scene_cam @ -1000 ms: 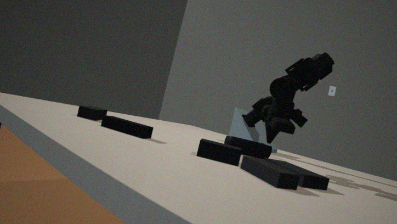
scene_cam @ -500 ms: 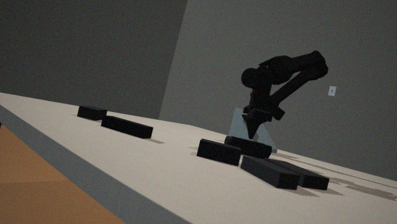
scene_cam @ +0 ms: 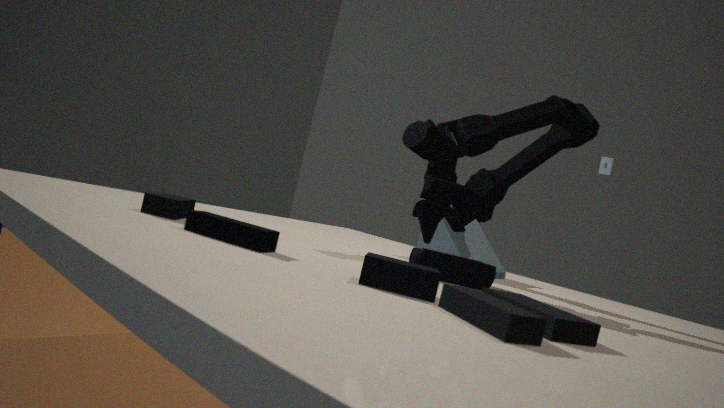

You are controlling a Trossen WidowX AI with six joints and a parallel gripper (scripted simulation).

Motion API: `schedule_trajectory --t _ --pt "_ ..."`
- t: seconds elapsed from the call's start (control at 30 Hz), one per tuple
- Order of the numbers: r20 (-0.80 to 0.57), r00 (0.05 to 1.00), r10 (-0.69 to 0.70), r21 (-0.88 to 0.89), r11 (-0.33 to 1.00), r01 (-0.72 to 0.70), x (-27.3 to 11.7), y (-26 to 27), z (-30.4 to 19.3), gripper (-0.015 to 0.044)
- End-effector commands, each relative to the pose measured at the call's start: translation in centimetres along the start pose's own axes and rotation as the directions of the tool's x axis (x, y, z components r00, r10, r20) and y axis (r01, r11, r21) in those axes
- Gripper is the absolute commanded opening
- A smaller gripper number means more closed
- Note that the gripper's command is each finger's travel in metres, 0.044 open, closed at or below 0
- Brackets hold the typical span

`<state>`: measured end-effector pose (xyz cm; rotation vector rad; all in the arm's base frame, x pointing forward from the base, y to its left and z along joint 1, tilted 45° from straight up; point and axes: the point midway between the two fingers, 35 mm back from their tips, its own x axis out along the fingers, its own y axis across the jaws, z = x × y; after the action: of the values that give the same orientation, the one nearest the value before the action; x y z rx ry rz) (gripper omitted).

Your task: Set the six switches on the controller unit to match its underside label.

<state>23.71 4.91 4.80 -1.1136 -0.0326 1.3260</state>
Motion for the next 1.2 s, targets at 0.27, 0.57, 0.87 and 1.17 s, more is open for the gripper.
schedule_trajectory --t 0.27,0.57,0.87,1.17 --pt "-0.005 1.000 -0.017 -0.009 1.000 0.017 -0.1 0.1 -0.2 0.0000" --pt "-0.001 0.964 0.267 -0.013 0.964 -0.267 -1.2 -5.2 7.9 0.0000" --pt "-0.002 0.962 0.273 -0.014 0.962 -0.273 -1.2 -5.3 8.1 0.0000" --pt "-0.002 0.962 0.274 -0.013 0.962 -0.274 0.1 -5.0 8.0 0.0000"
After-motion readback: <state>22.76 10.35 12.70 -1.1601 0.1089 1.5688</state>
